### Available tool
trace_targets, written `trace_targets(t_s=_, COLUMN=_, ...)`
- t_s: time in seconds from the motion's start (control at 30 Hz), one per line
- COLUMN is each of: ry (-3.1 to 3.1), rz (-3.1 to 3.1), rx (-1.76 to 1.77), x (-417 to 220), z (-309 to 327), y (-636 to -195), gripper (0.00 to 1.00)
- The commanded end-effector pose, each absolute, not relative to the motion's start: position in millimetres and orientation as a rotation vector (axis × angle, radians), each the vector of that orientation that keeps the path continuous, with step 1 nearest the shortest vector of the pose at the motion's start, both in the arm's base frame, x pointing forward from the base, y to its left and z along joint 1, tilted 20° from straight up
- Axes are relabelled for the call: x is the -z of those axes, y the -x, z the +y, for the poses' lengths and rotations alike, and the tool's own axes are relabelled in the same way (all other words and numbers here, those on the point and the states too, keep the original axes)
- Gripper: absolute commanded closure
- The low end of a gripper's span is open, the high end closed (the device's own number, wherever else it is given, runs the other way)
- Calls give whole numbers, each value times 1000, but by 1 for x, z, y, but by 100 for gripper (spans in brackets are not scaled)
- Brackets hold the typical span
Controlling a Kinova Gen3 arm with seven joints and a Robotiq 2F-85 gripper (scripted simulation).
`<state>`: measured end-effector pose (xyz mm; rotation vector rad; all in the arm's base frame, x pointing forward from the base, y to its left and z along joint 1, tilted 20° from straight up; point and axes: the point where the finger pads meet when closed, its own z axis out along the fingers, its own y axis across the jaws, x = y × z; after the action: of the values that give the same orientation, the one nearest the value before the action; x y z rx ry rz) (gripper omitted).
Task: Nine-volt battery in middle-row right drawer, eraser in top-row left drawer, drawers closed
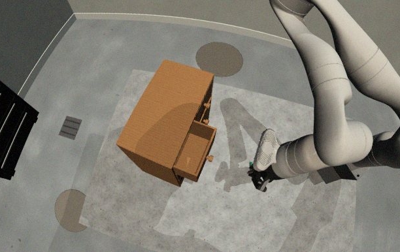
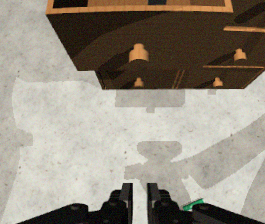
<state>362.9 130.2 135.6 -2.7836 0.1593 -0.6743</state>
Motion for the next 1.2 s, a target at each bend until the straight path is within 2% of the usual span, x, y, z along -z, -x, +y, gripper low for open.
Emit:
trace_targets(t_s=0.0, ry=2783, rz=160, rx=676, x=-136, z=130, y=-363, gripper=100)
trace_targets(t_s=0.43, ry=2783, rz=160, rx=676, x=-136, z=130, y=-370, gripper=100)
trace_targets(t_s=1.17, ry=2783, rz=160, rx=676, x=-131, z=129, y=-427, gripper=100)
